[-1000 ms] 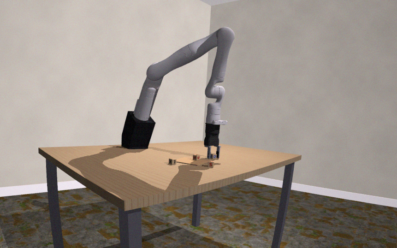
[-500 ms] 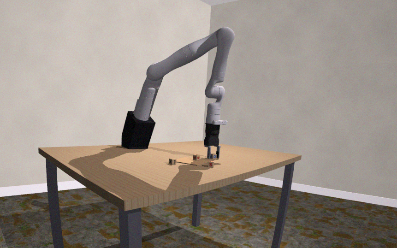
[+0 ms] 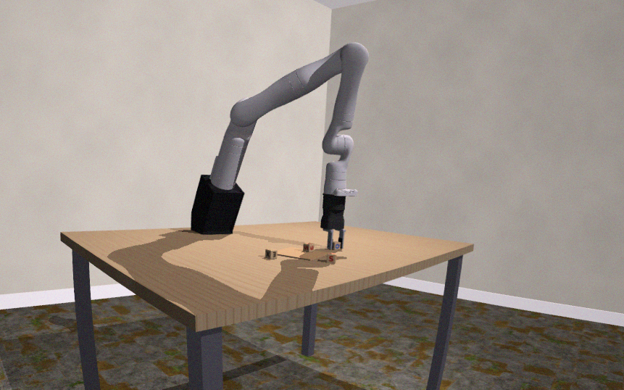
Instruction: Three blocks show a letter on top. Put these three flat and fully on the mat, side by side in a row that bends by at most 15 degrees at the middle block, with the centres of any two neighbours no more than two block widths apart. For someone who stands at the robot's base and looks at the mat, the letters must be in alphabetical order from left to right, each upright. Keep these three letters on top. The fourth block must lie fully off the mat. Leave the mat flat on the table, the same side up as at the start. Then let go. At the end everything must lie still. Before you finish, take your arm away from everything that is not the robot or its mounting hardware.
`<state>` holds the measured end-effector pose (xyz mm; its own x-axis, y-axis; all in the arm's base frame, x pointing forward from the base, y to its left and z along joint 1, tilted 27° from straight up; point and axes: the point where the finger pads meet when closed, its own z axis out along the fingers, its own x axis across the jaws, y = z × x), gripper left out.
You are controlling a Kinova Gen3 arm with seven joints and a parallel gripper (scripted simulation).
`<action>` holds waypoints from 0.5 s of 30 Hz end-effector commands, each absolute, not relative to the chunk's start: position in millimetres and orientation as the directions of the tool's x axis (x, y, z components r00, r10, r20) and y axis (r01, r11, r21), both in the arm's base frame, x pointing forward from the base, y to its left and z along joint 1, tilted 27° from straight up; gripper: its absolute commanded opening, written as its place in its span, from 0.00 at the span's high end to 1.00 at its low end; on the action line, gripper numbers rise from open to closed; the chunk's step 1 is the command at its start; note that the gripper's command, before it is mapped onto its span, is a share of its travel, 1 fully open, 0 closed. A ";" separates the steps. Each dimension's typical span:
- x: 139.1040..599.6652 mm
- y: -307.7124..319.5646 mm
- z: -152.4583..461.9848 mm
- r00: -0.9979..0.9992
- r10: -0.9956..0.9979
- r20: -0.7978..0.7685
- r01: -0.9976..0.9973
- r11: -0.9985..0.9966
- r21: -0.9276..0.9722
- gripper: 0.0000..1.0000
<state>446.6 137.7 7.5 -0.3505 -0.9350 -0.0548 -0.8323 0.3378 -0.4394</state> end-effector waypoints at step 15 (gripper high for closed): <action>448.5 137.4 7.7 -0.354 -0.934 -0.057 -0.829 0.341 -0.444 0.51</action>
